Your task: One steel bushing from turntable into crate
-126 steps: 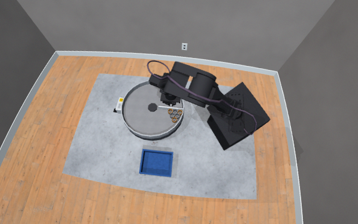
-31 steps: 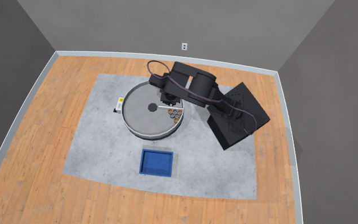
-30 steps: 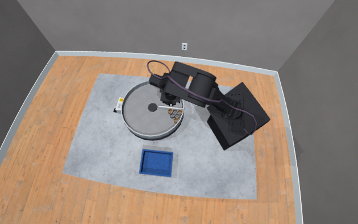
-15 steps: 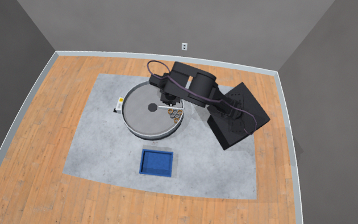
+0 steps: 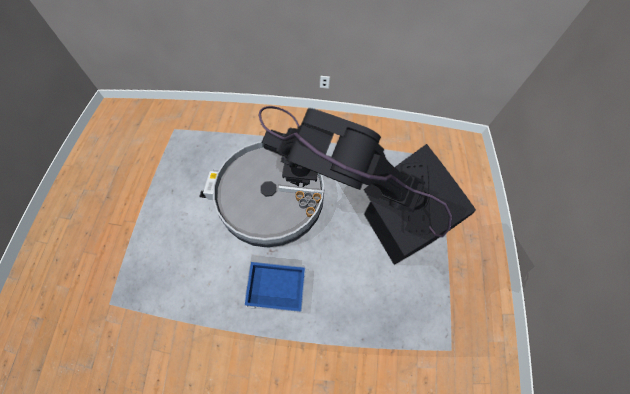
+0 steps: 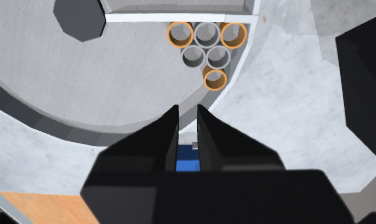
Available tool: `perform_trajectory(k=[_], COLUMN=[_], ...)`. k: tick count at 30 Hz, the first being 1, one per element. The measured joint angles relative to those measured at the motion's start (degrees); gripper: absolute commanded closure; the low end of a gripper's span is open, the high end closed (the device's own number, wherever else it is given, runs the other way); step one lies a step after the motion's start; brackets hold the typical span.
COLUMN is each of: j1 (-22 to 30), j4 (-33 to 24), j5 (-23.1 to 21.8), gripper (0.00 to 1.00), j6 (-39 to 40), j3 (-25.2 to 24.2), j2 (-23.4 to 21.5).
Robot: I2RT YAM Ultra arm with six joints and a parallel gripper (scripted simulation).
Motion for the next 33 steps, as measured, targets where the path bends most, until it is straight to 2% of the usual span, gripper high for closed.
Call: perform_trajectory(k=[22,26,33], j1=[0.5,2.6,8.0], j4=[0.7,4.1,12.7], j5=[0.1,0.7,2.1], gripper=[0.87,0.87,0.87], j6=[0.0,-0.5,-1.9], j3=[0.0,0.0,0.0], j2=[1.1,4.1,13.7])
